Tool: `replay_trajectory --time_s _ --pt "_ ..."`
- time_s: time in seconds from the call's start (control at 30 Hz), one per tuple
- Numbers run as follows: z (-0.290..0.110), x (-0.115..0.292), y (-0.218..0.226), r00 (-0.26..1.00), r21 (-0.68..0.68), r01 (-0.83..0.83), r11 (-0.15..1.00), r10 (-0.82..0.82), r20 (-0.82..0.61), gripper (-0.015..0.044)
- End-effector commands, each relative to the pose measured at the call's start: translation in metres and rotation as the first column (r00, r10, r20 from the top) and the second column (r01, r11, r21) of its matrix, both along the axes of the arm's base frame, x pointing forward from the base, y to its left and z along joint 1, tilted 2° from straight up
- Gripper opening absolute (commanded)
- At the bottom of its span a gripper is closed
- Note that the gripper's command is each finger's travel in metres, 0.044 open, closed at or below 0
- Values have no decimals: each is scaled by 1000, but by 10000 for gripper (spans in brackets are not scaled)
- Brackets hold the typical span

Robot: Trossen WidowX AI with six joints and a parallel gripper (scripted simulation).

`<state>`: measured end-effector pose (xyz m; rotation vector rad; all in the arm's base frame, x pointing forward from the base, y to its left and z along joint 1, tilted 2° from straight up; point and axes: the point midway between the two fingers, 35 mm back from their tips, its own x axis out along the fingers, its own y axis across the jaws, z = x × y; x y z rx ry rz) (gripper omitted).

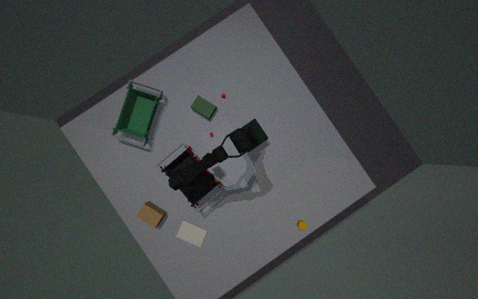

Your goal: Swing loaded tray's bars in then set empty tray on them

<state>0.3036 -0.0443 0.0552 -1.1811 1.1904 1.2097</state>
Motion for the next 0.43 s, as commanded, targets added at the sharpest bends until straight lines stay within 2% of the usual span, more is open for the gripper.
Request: replay_trajectory --time_s 0.0,0.27,0.4 --pt "28 3 -2 1000 -4 -3 1000 3 10 440" --pt "81 -2 -2 1000 -6 -4 1000 4 9 440" --pt "86 -3 -2 1000 -6 -4 1000 4 9 440"
